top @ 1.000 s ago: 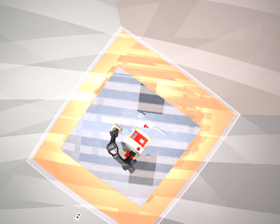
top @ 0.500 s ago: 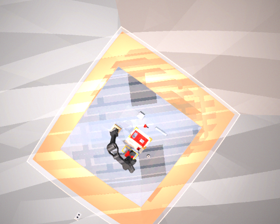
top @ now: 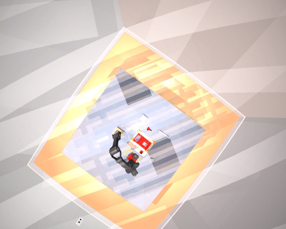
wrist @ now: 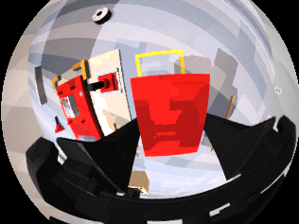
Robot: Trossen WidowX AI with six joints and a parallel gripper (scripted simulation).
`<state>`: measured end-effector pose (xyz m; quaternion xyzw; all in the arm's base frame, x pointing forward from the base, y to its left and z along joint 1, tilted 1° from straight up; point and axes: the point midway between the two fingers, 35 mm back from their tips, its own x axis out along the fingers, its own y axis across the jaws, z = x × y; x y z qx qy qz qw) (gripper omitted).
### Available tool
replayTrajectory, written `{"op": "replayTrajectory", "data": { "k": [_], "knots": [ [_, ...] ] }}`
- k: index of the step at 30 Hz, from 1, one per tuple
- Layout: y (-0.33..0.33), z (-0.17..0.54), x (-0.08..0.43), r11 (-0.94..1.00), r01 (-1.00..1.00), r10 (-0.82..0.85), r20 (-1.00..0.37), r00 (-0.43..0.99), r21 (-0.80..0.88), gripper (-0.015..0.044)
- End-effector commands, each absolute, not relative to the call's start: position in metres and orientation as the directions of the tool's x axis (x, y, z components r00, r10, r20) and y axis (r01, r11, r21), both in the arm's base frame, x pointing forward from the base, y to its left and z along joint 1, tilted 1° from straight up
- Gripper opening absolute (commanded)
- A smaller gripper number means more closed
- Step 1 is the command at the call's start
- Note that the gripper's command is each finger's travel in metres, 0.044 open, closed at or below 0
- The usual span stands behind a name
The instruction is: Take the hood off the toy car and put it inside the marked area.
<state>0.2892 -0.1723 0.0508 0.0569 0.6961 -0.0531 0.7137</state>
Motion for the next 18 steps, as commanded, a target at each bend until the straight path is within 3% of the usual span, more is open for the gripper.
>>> {"op": "replayTrajectory", "data": {
  "k": [1, 18],
  "knots": [
    [-0.1724, 0.0474, 0.2887, 0.989, 0.151, 0.002, -1.000, 0.022, 0.005, 0.0000],
    [-0.1724, 0.0378, 0.2887, 0.989, 0.151, 0.002, -1.000, 0.022, 0.005, 0.0000]
  ]
}}
